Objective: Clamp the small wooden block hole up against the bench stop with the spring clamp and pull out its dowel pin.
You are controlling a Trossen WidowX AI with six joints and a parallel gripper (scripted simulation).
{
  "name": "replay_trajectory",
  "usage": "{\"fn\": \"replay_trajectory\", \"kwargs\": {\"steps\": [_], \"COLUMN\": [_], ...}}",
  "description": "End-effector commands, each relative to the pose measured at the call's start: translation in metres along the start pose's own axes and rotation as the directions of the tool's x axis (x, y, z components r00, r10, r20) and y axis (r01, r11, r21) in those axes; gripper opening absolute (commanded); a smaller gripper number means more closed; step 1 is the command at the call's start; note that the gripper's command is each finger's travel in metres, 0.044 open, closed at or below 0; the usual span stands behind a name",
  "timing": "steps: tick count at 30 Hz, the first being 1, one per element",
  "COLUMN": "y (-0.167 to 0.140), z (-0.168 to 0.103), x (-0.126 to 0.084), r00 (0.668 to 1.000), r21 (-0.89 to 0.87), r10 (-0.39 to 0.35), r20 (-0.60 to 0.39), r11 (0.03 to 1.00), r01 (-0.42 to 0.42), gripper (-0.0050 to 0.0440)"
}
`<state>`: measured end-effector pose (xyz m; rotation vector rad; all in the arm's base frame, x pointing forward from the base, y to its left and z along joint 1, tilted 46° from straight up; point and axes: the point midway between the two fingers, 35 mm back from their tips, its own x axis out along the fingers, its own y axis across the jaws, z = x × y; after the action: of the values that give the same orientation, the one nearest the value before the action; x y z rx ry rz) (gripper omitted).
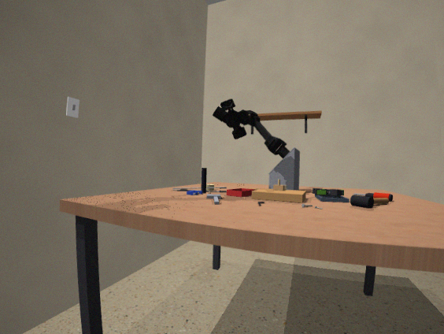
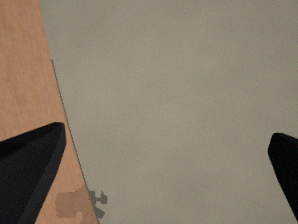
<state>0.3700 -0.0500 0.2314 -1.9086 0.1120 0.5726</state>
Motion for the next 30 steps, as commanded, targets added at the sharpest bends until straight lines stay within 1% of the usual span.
{"fn": "replay_trajectory", "kwargs": {"steps": [1, 7, 9, 12, 24, 26, 30], "y": [0.008, 0.021, 0.021, 0.028, 0.055, 0.055, 0.064], "z": [0.002, 0.006, 0.006, 0.009, 0.02, 0.02, 0.024], "x": [0.009, 0.02, 0.02, 0.025, 0.044, 0.044, 0.05], "r00": [0.999, 0.994, 0.994, 0.989, 0.957, 0.957, 0.942], "r21": [0.075, 0.195, 0.195, 0.252, 0.457, 0.457, 0.518], "r10": [0.044, 0.113, 0.113, 0.147, 0.287, 0.287, 0.333], "r20": [0.006, 0.015, 0.015, 0.02, 0.038, 0.038, 0.043], "r11": [0.996, 0.974, 0.974, 0.956, 0.847, 0.847, 0.799], "r01": [-0.044, -0.113, -0.113, -0.148, -0.272, -0.272, -0.306], "gripper": [0.044, 0.044, 0.044, 0.044, 0.044, 0.044, 0.044]}}
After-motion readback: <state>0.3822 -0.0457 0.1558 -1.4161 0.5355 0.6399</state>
